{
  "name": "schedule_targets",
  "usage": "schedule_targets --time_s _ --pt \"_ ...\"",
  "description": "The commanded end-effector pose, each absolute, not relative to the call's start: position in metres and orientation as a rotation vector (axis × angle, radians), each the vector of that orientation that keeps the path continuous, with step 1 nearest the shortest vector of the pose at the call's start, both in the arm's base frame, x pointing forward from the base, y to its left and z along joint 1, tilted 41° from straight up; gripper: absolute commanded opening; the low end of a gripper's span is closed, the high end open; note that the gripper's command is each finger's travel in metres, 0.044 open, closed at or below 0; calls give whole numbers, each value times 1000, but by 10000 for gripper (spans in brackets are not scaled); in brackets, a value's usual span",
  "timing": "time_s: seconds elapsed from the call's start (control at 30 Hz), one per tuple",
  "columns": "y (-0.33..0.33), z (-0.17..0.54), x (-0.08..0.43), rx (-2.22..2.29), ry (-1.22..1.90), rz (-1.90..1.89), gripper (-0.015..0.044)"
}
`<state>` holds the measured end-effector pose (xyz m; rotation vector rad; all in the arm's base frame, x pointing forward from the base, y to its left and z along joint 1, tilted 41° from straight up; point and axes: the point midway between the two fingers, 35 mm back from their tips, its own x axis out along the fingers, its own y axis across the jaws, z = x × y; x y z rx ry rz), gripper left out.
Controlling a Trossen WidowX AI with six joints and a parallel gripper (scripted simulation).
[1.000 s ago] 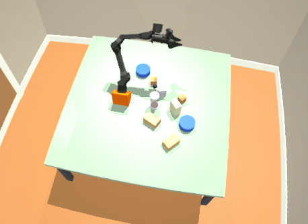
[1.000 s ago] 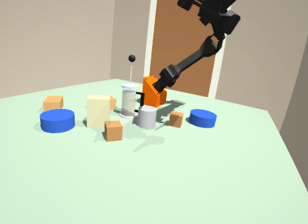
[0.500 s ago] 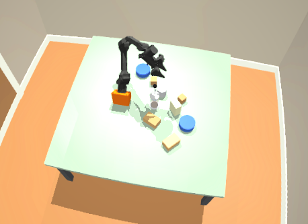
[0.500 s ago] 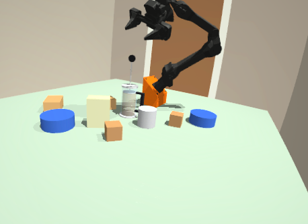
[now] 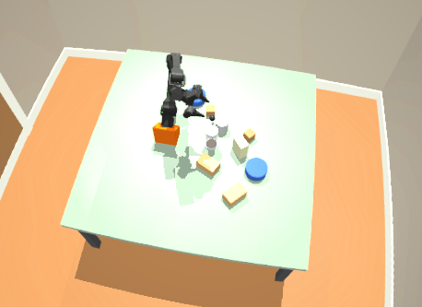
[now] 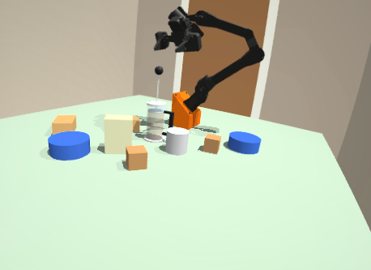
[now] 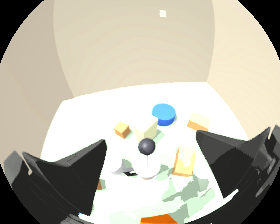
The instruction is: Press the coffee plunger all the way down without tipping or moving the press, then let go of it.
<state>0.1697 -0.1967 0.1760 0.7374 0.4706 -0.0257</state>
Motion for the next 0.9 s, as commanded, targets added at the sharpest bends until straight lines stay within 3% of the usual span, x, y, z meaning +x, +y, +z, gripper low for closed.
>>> schedule_targets --time_s 0.0,0.87 --pt "-180 158 171 750 461 -13 440" --pt "-160 128 200 743 462 3 440"
